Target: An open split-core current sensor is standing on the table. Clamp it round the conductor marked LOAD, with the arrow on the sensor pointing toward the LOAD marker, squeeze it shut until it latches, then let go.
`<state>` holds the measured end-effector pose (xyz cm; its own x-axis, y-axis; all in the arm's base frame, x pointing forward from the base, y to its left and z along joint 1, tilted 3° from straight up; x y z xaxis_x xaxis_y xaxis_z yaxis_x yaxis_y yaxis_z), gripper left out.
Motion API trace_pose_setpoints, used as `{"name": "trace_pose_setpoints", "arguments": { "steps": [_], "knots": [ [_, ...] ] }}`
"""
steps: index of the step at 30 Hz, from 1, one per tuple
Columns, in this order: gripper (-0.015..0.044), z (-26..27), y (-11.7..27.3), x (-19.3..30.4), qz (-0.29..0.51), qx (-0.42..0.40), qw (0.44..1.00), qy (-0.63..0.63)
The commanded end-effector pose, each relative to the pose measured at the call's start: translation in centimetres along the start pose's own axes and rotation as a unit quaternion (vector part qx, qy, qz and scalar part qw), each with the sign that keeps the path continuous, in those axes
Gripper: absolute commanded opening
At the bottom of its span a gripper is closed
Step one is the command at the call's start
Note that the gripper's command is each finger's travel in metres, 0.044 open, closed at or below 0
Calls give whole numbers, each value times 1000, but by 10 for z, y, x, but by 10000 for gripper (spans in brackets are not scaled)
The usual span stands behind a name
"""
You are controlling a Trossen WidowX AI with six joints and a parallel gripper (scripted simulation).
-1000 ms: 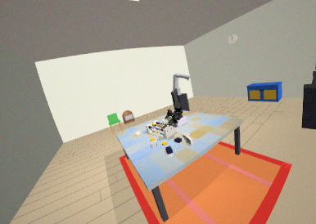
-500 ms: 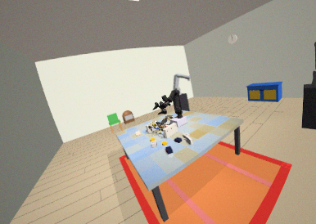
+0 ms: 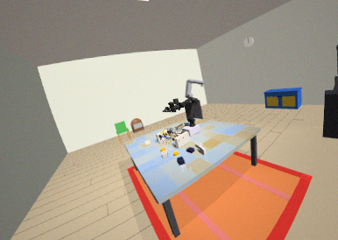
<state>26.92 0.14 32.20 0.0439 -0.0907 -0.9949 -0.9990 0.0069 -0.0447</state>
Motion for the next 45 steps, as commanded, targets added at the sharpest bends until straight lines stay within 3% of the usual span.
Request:
{"name": "trace_pose_setpoints", "arguments": {
  "steps": [1,6,11,20,45],
  "knots": [
    [440,-2,2,3,3,-1,1000,-10],
    [440,-38,-27,38,160,53,985,-17],
    [440,-84,-39,82,338,110,934,-48],
    [440,-140,-25,131,530,165,824,-115],
    [440,-142,-24,133,540,168,816,-119]
  ]
}}
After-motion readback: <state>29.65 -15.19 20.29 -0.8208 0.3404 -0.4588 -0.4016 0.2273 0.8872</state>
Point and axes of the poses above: the point midway between the two fingers, 35 mm back from their tips, its own y axis back along the fingers, its own z axis across the jaws, x = y × z, the point moved 5 cm from there along y, back along the fingers, and after that the axes turned 4 degrees about y, right-handed, at the moved point
